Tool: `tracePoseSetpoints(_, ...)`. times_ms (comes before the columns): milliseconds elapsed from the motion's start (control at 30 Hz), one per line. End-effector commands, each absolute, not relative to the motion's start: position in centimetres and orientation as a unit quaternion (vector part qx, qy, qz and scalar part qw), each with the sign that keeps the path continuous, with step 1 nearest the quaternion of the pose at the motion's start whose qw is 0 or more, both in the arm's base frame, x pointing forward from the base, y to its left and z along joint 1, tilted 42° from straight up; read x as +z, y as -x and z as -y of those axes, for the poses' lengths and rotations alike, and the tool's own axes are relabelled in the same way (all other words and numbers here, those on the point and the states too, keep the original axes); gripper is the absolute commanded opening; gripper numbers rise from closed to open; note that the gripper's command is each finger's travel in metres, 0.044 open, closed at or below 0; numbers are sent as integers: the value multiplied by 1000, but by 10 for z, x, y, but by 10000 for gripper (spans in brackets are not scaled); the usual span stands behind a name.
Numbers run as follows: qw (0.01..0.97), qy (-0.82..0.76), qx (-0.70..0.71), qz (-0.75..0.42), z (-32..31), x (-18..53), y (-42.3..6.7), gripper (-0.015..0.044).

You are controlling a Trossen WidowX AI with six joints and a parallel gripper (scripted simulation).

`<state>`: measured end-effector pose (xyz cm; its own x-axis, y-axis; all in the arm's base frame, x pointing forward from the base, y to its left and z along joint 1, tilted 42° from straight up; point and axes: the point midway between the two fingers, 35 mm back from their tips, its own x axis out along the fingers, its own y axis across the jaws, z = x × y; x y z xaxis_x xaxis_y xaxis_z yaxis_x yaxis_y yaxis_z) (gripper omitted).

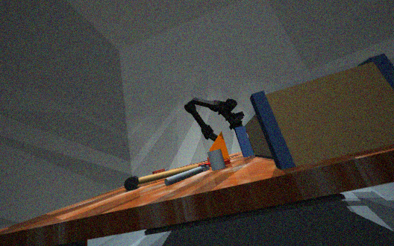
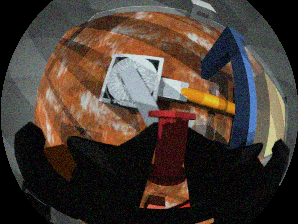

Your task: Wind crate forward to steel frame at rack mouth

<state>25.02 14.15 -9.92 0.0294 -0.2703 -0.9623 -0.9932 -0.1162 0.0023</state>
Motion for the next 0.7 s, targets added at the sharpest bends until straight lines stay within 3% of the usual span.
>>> tracePoseSetpoints(0, 398, 597, 450, -532, -141, -102, -253, 0)
tracePoseSetpoints(667, 399, 597, 449, -532, -156, -113, -270, 0)
